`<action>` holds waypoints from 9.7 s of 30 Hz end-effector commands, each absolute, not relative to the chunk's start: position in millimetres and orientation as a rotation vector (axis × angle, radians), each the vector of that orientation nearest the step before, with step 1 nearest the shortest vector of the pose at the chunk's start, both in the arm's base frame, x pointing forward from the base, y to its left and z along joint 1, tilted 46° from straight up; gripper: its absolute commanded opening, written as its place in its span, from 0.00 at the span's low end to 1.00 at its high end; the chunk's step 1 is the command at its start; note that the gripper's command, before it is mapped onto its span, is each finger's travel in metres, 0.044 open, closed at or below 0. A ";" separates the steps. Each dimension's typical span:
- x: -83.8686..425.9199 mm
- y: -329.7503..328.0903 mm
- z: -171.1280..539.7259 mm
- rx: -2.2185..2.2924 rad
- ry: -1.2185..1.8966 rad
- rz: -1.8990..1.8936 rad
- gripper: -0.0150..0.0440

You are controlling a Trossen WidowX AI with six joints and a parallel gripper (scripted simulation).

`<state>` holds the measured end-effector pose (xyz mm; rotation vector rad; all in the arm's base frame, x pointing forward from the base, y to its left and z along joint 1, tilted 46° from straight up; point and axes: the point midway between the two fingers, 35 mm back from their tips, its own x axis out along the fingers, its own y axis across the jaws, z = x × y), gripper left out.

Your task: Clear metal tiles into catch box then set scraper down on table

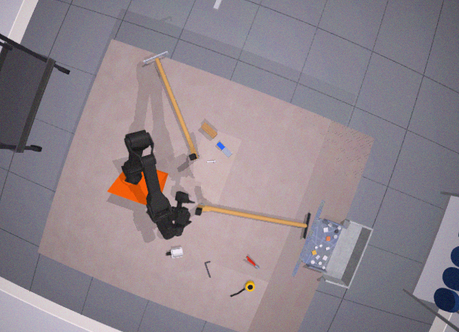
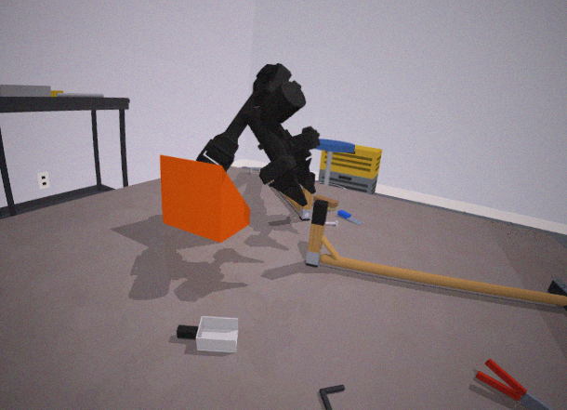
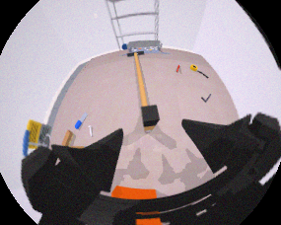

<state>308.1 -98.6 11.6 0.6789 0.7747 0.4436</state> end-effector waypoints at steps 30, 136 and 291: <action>341.4 -67.4 -17.5 0.686 0.788 0.441 1.00; 329.8 -86.3 -49.9 0.761 0.838 0.310 0.25; 459.6 -86.6 -40.3 0.773 0.842 0.304 0.25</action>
